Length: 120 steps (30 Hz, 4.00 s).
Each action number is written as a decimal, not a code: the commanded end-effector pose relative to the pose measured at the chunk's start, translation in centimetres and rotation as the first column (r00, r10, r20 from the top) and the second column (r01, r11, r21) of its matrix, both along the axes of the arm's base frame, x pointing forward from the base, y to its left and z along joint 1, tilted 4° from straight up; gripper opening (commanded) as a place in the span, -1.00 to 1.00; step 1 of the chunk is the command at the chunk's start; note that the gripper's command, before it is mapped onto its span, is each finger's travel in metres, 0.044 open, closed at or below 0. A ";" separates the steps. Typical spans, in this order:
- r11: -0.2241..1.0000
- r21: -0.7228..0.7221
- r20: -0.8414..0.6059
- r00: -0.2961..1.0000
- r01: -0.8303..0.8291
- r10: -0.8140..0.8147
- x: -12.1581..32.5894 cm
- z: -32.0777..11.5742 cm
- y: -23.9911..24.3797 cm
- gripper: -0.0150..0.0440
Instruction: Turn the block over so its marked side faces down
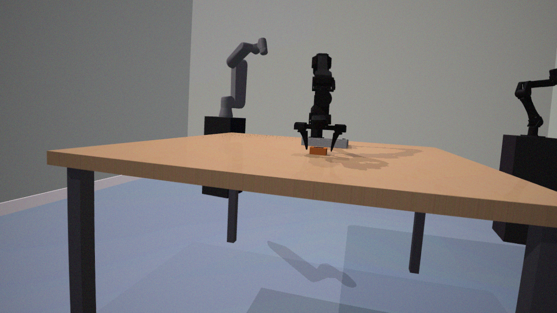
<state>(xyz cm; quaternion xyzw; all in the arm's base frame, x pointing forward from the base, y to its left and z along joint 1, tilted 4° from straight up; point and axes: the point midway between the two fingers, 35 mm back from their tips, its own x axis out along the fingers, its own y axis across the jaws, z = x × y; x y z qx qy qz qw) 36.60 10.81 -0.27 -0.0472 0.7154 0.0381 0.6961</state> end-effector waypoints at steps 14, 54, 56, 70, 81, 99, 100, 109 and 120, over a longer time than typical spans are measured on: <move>1.000 -0.008 -0.007 1.000 -0.003 0.003 -0.2 -0.6 -0.2 0.26; 1.000 0.016 0.239 0.971 -0.017 0.013 0.2 1.5 0.1 -0.49; 1.000 0.019 0.268 0.963 -0.018 0.013 0.2 1.4 0.1 -0.49; 0.999 0.044 0.462 0.887 -0.026 0.003 -0.3 1.5 0.0 -0.49; 0.998 0.057 0.547 0.837 -0.029 -0.007 -0.7 1.7 -0.2 -0.49; 0.995 0.074 0.740 0.672 -0.061 -0.013 0.8 -1.5 0.4 -0.49; 0.995 0.075 0.750 0.661 -0.063 -0.014 0.8 -1.6 0.4 -0.49; 0.994 0.076 0.833 0.553 -0.081 -0.018 0.4 -1.9 0.2 -0.49; 0.992 0.094 0.906 0.420 -0.085 -0.050 -0.9 -1.5 -0.2 -0.49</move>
